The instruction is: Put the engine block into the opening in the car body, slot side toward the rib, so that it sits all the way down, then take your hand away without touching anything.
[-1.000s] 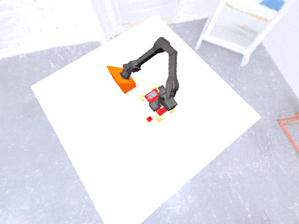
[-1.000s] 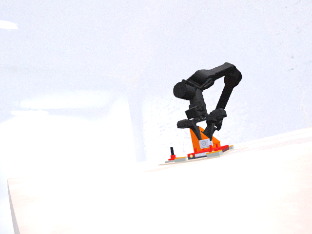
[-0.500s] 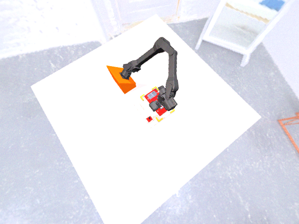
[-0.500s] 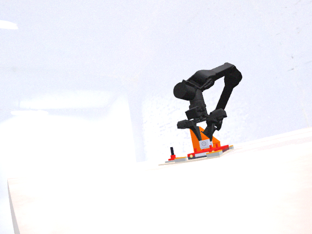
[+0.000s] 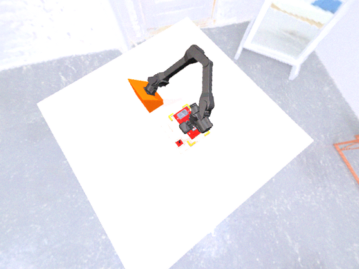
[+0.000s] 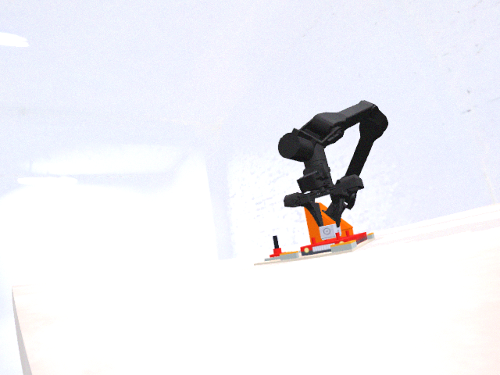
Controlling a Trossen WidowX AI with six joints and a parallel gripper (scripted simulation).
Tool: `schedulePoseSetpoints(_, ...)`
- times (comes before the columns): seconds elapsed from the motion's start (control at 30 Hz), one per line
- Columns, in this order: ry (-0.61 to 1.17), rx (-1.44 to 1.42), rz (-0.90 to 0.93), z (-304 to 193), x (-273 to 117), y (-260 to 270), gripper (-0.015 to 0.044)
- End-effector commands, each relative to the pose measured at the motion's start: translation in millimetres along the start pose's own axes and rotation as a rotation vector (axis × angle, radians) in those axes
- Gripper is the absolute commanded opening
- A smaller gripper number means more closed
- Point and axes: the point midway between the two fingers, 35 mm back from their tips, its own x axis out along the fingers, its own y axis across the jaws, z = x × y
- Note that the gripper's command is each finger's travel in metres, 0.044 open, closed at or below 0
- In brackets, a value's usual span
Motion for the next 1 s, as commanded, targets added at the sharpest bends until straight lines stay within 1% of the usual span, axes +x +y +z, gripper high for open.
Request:
schedulePoseSetpoints(0.0,-0.001,0.003,0.003,0.1,0.7,0.0,0.0159)
schedulePoseSetpoints(0.97,-0.001,0.003,0.003,0.2,4.2,-0.1,0.0159)
